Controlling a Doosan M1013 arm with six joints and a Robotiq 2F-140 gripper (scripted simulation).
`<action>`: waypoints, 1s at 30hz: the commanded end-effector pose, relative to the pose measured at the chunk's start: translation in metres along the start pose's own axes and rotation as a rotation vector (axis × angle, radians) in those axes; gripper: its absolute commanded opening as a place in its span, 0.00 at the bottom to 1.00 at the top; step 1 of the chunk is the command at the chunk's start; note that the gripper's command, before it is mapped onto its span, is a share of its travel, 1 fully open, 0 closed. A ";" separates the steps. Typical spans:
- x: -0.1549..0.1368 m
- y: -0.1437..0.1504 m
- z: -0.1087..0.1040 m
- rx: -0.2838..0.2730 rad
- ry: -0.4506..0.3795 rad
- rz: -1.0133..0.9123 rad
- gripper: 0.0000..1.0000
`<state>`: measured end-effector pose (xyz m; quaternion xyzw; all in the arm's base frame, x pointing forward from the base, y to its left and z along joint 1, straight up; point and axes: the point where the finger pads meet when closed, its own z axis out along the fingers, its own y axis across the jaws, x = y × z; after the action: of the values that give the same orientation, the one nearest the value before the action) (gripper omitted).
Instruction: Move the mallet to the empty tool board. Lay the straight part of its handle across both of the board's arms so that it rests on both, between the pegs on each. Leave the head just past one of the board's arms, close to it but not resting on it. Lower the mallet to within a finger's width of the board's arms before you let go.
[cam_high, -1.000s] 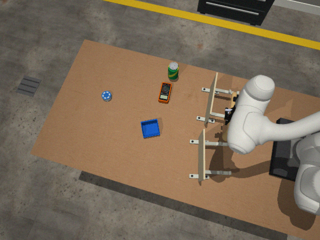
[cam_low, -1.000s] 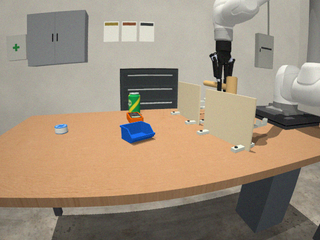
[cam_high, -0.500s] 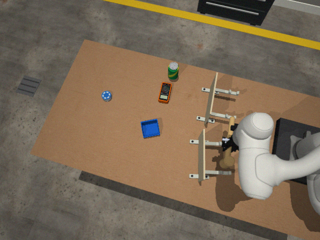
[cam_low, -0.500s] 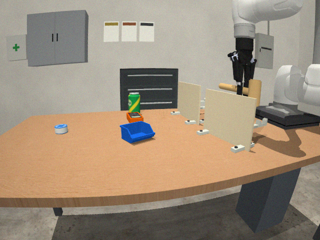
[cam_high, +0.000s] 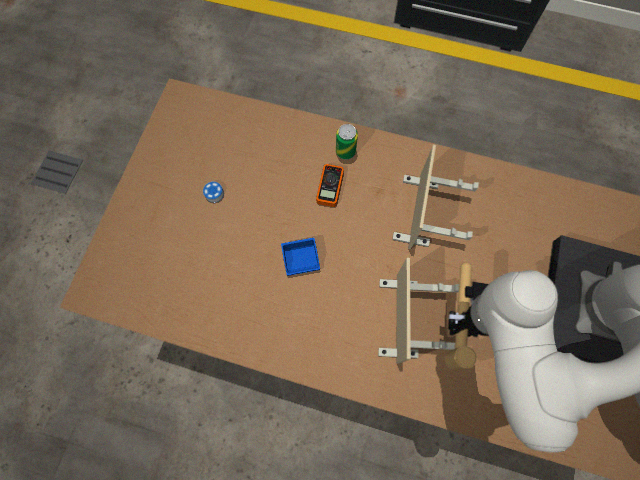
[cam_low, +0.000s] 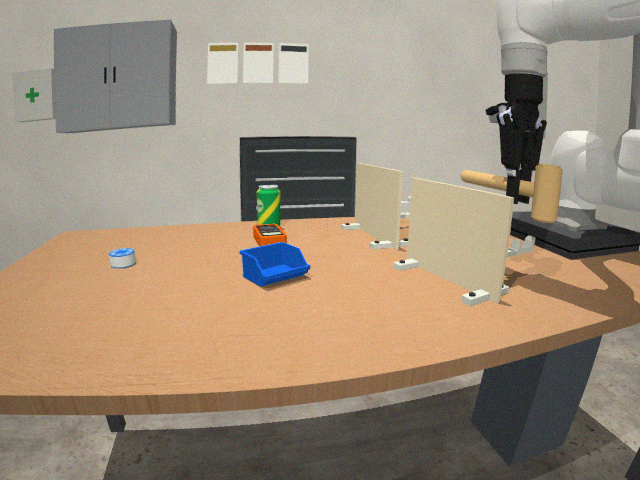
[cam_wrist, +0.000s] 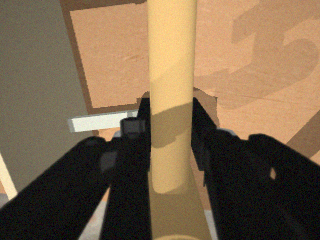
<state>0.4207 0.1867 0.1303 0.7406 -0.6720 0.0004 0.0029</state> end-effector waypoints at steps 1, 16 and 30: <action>-0.001 -0.005 -0.002 0.009 0.001 -0.100 0.10; 0.001 0.001 0.080 0.002 0.002 -0.107 0.10; 0.001 0.000 0.093 0.002 0.002 -0.107 0.10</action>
<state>0.4210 0.1869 0.0436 0.7748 -0.6322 0.0009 0.0021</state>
